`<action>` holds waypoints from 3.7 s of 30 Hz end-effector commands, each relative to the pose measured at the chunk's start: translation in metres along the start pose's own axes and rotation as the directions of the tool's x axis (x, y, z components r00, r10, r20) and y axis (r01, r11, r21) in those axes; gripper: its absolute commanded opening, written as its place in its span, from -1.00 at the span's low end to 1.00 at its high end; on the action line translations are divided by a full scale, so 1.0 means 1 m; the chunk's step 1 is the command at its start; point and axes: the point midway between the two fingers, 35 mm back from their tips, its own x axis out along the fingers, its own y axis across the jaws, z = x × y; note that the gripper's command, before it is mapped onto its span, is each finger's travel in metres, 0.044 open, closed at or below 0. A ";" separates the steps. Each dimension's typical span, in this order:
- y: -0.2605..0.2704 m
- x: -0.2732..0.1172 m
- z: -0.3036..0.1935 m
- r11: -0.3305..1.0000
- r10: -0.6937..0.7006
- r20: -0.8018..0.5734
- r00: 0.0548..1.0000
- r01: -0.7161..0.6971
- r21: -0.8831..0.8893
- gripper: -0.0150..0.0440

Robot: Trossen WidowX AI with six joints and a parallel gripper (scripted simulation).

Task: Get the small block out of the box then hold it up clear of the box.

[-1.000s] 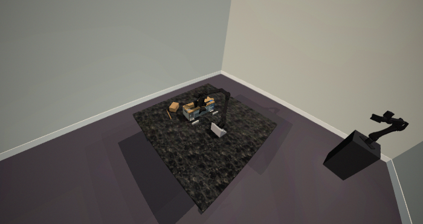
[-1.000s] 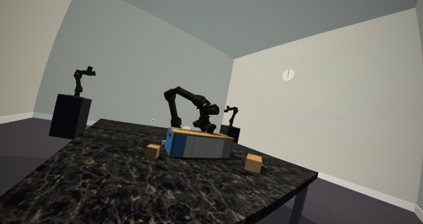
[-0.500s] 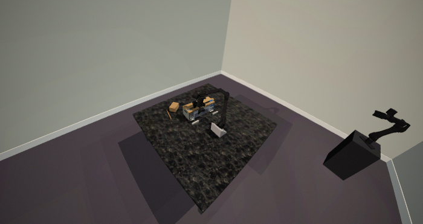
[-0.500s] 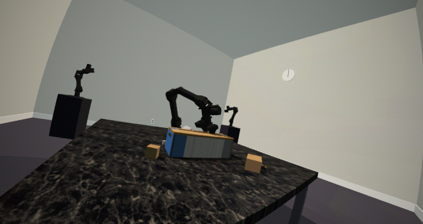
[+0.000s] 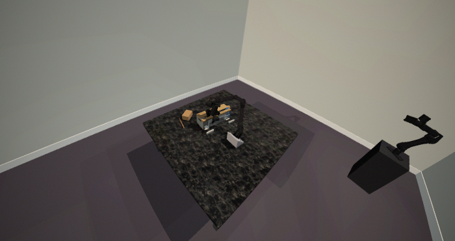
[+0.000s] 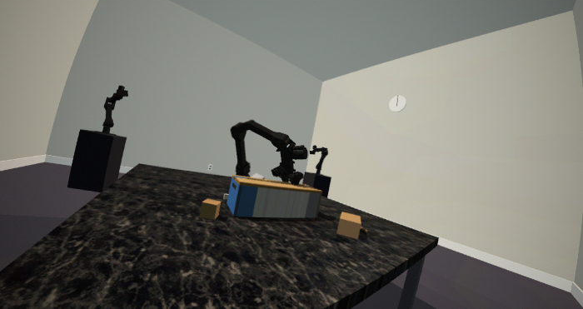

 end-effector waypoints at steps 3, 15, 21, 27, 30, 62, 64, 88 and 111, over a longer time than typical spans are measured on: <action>0.001 0.006 -0.005 1.000 -0.003 0.003 1.000 0.003 0.009 0.86; 0.002 -0.005 -0.018 1.000 -0.004 0.001 1.000 0.004 0.006 0.86; -0.001 -0.051 -0.033 1.000 -0.008 -0.002 1.000 0.008 -0.005 0.86; 0.001 -0.045 -0.033 1.000 0.005 -0.008 1.000 -0.006 -0.011 0.86; 0.001 -0.045 -0.033 1.000 0.005 -0.008 1.000 -0.006 -0.011 0.86; -0.034 -0.045 -0.066 -0.826 0.187 0.180 0.966 0.254 -0.503 0.47; -0.034 -0.045 -0.068 -0.886 0.203 0.193 0.960 0.264 -0.382 0.47; -0.041 -0.045 -0.081 -0.428 0.354 0.288 0.889 -0.120 0.896 0.47; -0.043 -0.045 -0.085 -0.001 0.397 0.307 0.865 -0.334 0.942 0.47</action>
